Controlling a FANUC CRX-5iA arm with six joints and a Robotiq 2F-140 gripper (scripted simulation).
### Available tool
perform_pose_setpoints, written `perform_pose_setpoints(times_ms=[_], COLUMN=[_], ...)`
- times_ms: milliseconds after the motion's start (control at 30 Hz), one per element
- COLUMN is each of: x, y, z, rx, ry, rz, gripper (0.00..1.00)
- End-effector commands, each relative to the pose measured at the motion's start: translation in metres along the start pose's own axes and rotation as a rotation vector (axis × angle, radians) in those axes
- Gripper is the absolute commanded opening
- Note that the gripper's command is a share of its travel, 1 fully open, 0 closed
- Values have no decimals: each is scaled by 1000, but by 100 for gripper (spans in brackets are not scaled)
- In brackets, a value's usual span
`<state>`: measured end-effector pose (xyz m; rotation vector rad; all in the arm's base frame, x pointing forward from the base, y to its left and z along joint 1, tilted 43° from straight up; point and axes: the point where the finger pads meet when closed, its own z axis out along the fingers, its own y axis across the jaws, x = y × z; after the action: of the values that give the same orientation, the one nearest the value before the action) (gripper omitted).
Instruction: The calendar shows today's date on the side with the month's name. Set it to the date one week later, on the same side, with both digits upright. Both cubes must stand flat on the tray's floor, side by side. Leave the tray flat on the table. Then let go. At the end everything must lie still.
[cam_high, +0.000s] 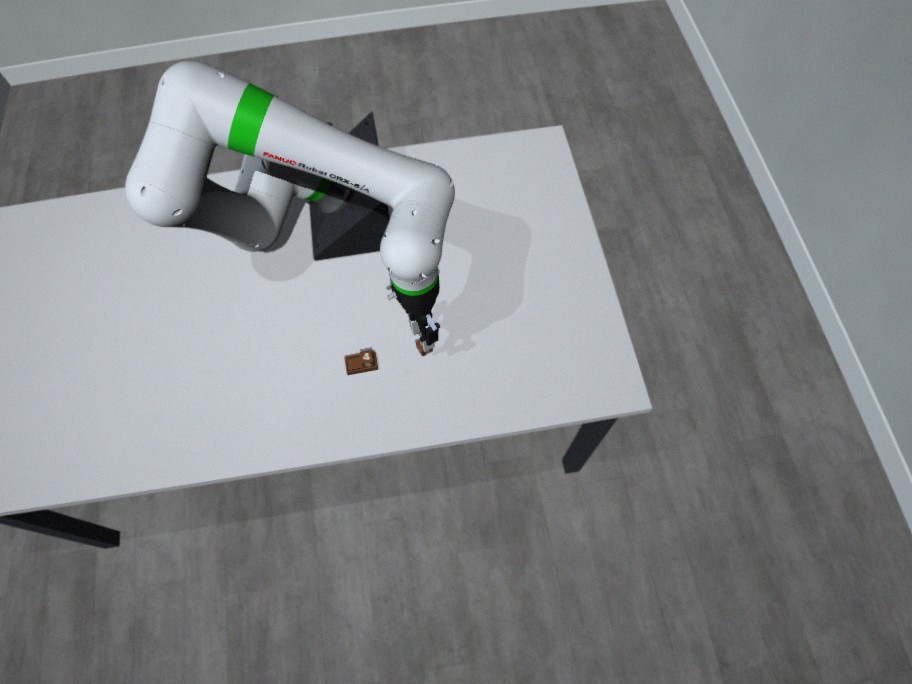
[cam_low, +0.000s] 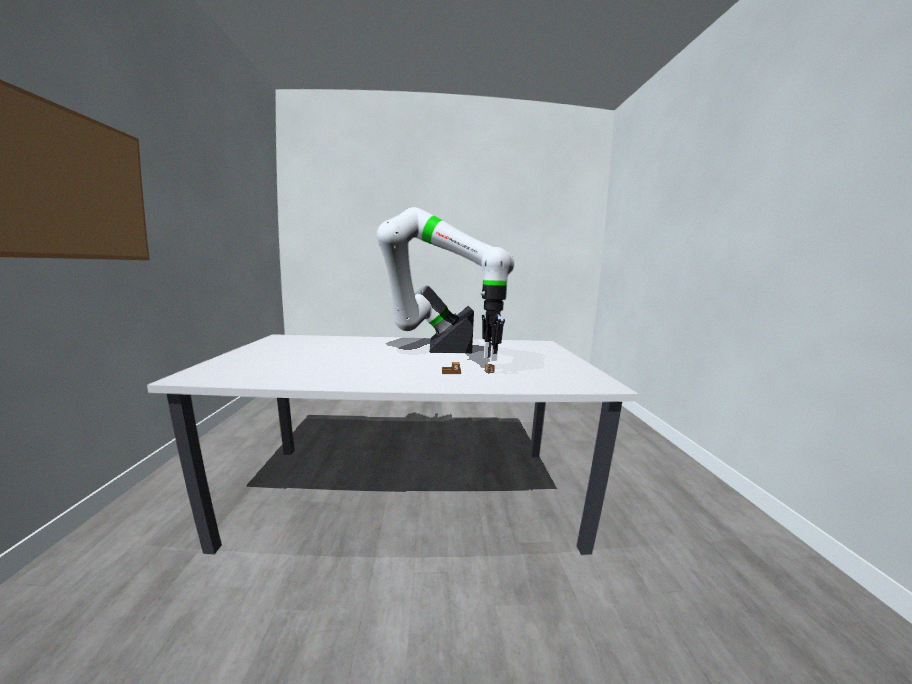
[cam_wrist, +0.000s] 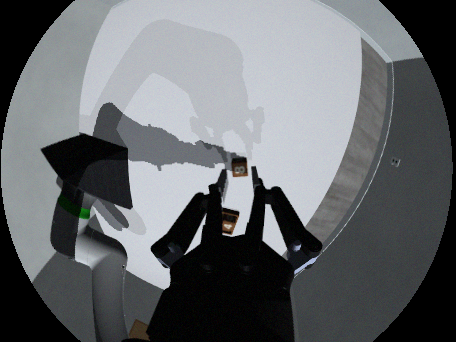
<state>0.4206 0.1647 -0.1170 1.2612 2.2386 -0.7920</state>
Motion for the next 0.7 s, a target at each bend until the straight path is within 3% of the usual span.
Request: perform_pose_setpoints(times_ms=[0,667], x=[0,0], y=[0,0], z=[4,15], rx=[-1,-1], ry=[0,0], rz=[0,0], gripper=[28,28])
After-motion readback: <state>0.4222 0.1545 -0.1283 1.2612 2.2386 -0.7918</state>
